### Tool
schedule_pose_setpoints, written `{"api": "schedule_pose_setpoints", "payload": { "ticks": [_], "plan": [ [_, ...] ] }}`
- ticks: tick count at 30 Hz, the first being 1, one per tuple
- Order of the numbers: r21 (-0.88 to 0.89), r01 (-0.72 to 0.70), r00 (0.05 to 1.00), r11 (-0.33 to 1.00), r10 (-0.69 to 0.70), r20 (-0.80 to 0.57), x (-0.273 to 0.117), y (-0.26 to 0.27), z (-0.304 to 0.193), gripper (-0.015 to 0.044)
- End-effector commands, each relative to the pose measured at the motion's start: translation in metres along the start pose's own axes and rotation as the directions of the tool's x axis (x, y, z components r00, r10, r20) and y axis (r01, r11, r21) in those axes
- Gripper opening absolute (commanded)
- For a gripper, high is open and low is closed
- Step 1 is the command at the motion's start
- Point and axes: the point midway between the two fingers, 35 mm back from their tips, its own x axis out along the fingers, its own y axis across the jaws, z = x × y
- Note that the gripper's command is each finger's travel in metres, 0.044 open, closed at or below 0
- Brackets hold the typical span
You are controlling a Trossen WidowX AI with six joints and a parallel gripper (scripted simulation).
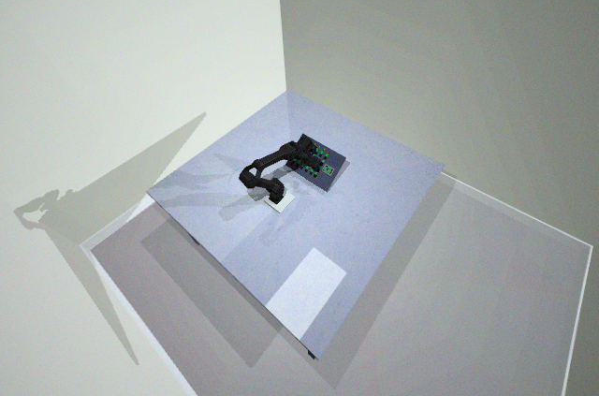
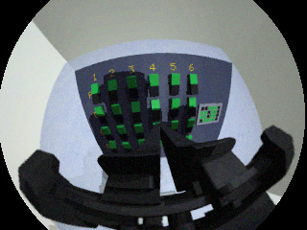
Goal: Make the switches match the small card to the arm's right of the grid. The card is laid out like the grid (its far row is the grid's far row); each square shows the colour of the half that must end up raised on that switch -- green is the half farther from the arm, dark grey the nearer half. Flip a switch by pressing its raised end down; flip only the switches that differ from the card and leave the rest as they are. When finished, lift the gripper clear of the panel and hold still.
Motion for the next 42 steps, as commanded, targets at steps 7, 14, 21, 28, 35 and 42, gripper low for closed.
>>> {"api": "schedule_pose_setpoints", "payload": {
  "ticks": [7,14,21,28,35,42],
  "plan": [
    [-0.004,-0.004,1.000,1.000,0.004,0.007,0.016,0.000,-0.001,0.0000],
    [-0.004,-0.004,1.000,1.000,0.004,0.008,0.021,0.000,-0.001,0.0000],
    [-0.004,-0.004,1.000,1.000,0.004,0.008,0.030,0.000,-0.001,0.0000],
    [-0.004,-0.004,1.000,1.000,0.004,0.008,0.030,0.000,-0.001,0.0000],
    [-0.004,-0.004,1.000,1.000,0.004,0.008,0.030,0.000,-0.001,0.0000],
    [-0.004,-0.004,1.000,1.000,0.004,0.008,0.031,0.000,-0.001,0.0000]
  ]
}}
